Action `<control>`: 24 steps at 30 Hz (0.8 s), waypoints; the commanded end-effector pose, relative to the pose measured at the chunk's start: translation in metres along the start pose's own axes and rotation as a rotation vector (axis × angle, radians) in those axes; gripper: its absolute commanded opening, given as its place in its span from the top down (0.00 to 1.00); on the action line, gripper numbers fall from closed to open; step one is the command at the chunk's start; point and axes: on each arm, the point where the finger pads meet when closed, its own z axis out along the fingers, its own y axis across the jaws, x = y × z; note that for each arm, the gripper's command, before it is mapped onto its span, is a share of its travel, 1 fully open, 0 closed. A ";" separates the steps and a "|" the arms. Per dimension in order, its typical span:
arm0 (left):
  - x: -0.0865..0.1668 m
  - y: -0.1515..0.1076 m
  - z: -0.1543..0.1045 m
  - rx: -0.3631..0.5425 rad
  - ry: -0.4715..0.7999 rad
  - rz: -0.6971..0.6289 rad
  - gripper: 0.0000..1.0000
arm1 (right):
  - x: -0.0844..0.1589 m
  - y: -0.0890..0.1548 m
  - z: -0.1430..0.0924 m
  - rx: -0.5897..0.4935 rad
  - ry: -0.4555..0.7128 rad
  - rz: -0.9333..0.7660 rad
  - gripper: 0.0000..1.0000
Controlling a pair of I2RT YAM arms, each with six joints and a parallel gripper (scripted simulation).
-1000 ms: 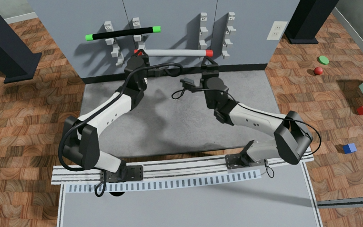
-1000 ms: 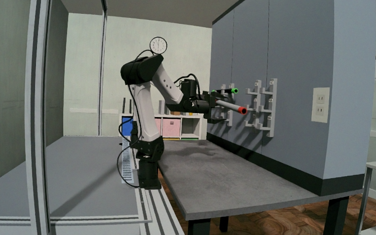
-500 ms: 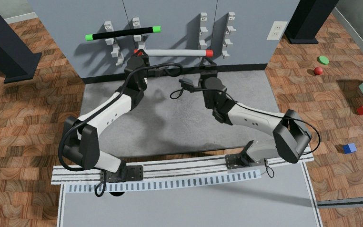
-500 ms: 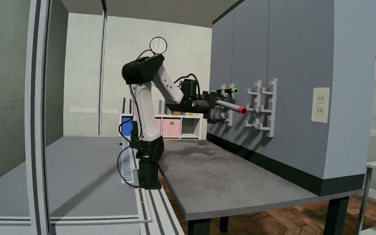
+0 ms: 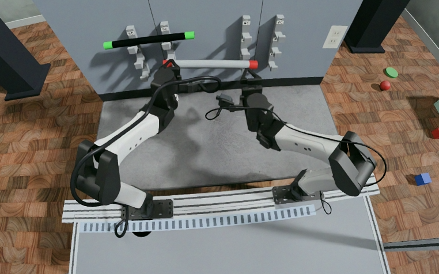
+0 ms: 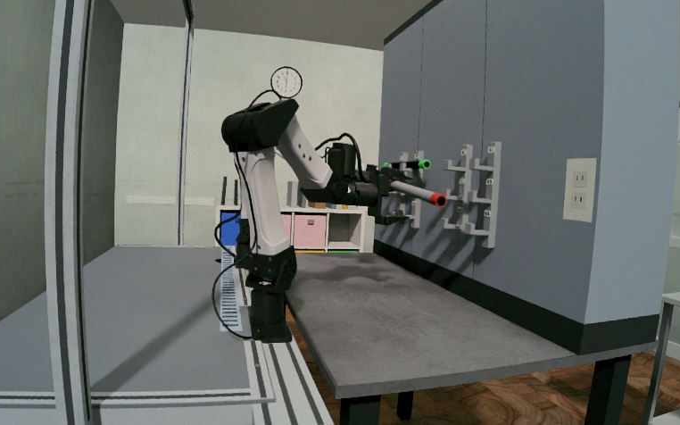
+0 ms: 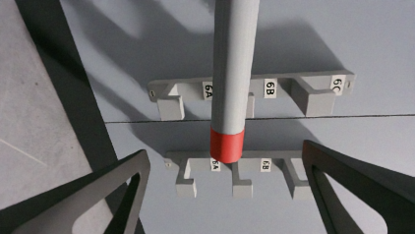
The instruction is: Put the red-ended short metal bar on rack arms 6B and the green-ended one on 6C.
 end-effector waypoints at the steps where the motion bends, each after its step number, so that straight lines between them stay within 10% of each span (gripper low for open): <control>1: -0.003 0.037 0.002 -0.106 0.004 -0.087 1.00 | 0.000 -0.017 0.004 0.032 0.010 0.034 0.00; 24: -0.003 0.037 0.002 -0.106 0.004 -0.087 1.00 | 0.002 -0.019 0.022 0.032 0.010 0.034 0.00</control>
